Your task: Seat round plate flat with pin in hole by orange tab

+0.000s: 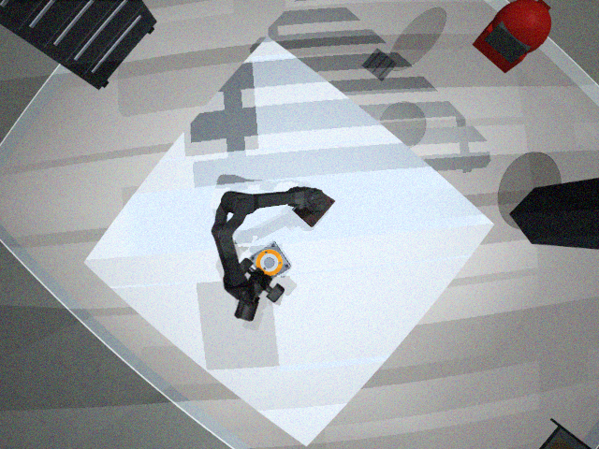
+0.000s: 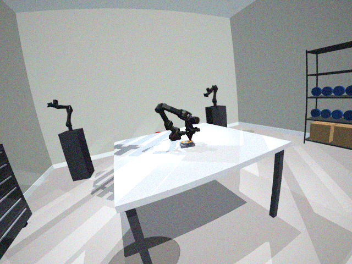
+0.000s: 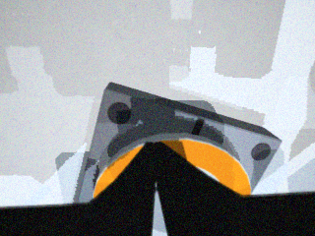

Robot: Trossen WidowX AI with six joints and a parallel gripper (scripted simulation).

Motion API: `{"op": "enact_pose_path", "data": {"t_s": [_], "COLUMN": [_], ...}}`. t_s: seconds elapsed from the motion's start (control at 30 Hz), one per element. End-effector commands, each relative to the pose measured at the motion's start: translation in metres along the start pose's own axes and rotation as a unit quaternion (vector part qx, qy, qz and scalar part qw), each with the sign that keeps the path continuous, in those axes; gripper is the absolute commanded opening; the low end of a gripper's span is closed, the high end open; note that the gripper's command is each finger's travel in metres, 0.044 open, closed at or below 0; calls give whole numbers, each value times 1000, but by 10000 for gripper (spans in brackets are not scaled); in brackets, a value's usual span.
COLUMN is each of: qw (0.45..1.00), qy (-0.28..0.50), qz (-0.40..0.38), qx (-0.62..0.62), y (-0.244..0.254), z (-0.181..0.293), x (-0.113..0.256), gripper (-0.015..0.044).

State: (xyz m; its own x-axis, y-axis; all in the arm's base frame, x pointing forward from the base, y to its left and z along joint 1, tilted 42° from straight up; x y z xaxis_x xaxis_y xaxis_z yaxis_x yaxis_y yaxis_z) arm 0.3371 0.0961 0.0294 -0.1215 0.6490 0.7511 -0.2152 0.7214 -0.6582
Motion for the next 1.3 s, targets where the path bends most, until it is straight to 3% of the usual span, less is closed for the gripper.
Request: {"op": "enact_pose_path", "data": {"t_s": [0.0,0.57,0.9,1.27], "qw": [1000,1000,1000,1000], "qy": [2,2,2,1], "qz": [3,3,2,4], "qx": [0,0,0,3], "y": [-7,-19,-18,-18], "z": [-1,1,3,3], "x": [-1,-2,44,38], "gripper": [0,0,0,0]}}
Point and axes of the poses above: the point midway between the two fingers, 35 mm back from their tips, its own x axis back along the fingers, its own y axis across the jaws, z = x × y, the point moved 5 cm from there along x, back along the fingers, and after that the axes turned 5 degrees about x, right-handed, at the moved point
